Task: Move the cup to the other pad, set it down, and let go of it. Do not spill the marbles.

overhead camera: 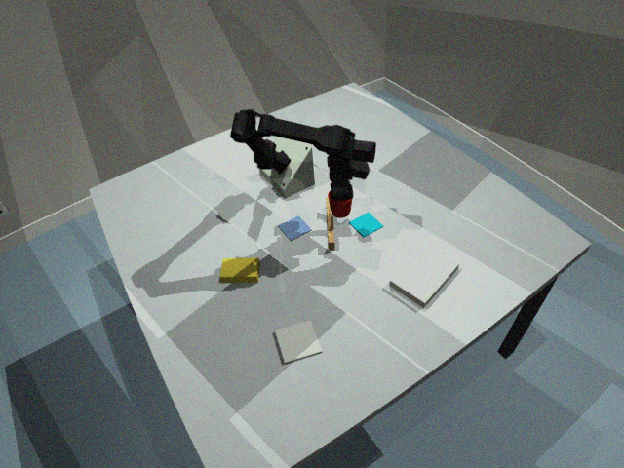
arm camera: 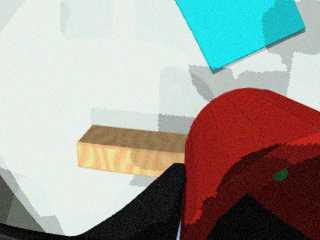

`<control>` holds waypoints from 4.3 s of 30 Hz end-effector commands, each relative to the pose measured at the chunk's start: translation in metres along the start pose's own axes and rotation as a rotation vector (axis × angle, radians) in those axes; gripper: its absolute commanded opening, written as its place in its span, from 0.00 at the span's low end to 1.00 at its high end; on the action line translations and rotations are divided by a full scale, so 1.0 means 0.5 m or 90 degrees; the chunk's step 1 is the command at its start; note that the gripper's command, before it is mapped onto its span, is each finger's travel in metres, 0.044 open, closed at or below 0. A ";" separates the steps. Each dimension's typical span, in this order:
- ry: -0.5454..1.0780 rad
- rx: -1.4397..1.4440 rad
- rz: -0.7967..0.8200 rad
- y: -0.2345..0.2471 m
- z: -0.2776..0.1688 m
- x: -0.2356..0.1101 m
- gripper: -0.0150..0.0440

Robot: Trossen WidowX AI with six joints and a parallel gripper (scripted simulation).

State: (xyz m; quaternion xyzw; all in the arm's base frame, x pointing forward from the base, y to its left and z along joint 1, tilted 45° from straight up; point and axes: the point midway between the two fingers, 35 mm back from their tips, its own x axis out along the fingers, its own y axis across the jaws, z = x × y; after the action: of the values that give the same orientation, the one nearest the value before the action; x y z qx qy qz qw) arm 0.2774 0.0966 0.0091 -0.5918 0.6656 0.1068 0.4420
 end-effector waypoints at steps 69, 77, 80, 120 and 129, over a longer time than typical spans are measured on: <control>-0.001 0.003 0.002 0.000 0.159 0.085 0.25; 0.000 0.003 0.002 0.001 0.158 0.112 0.25; 0.000 0.003 0.002 0.001 0.158 0.119 0.25; -0.003 0.006 0.004 -0.001 0.162 0.080 0.47; -0.003 0.005 0.004 -0.001 0.162 0.054 0.47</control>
State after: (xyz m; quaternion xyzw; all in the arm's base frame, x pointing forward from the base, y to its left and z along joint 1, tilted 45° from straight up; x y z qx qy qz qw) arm 0.3177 0.1279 -0.0613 -0.5908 0.6660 0.1071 0.4426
